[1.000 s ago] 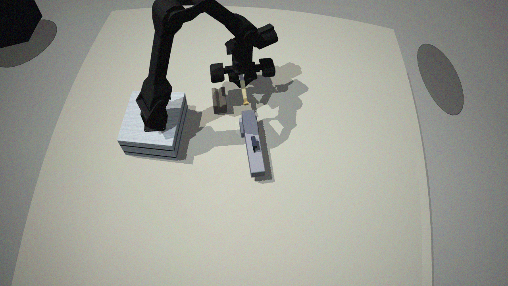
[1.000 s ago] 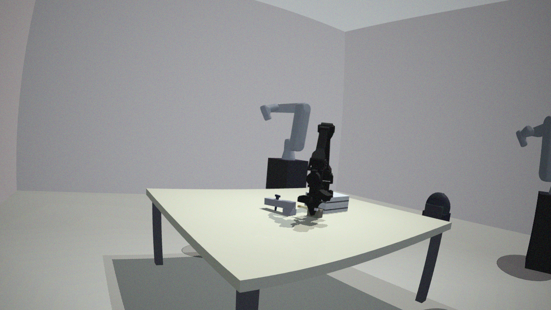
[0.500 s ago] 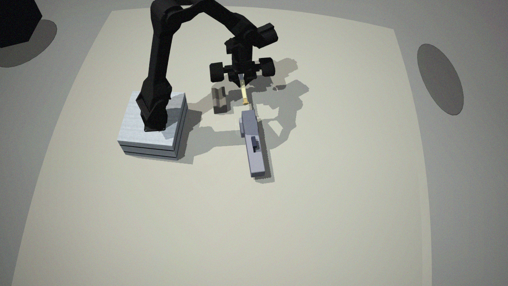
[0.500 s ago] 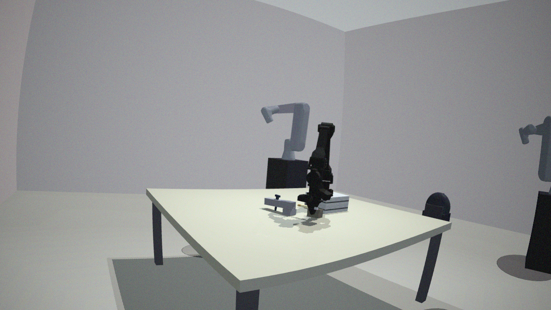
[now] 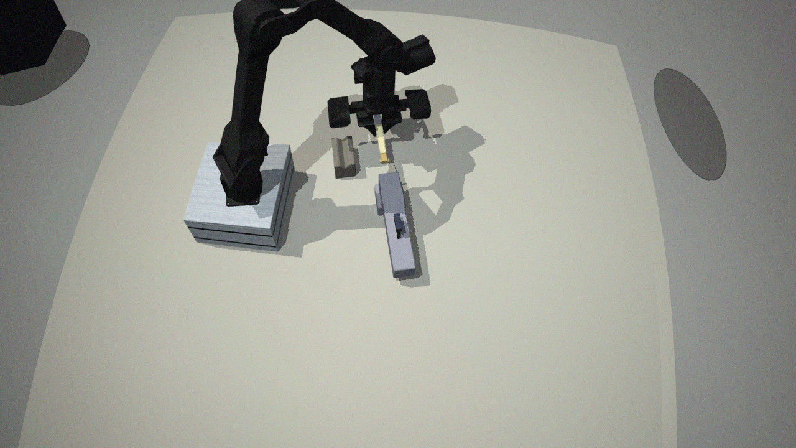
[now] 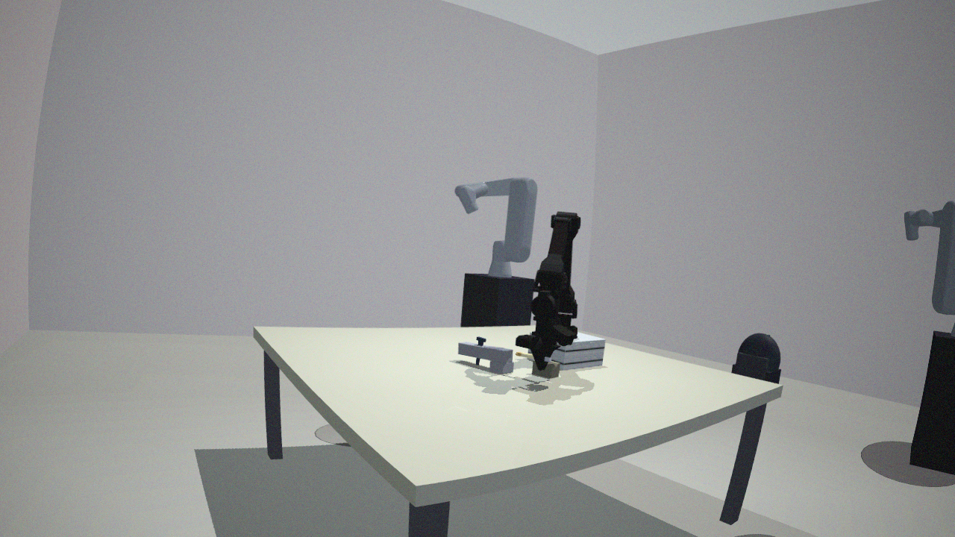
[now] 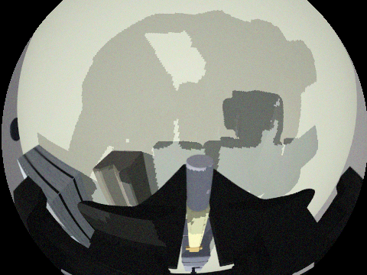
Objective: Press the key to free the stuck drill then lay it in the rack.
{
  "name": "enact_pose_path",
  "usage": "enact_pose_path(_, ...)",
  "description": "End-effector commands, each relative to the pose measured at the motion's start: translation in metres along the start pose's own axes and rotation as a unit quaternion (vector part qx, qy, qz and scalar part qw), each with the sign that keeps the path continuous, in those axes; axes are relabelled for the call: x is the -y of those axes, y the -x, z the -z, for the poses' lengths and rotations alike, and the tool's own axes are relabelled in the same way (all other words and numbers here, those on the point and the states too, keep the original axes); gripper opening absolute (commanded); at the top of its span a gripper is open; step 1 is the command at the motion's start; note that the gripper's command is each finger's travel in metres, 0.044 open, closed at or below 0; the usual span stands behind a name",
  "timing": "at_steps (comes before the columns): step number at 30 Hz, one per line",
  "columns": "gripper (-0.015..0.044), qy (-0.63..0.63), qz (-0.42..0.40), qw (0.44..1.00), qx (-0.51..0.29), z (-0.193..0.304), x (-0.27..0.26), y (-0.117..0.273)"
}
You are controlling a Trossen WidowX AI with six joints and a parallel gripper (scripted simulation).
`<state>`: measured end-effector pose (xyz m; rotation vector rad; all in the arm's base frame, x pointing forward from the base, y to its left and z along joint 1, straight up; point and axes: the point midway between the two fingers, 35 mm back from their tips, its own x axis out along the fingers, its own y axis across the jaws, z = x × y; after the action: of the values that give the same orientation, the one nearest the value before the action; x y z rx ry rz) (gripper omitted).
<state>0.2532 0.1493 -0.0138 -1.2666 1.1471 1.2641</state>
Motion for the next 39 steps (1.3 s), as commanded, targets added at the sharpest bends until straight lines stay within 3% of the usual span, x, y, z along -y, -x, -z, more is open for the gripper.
enact_pose_path(1,0.0,0.0,0.003,1.0,0.002,-0.0001,0.0003,0.0033)
enact_pose_path(39,0.0,0.0,0.003,1.0,0.002,0.0021,-0.0023,0.0129)
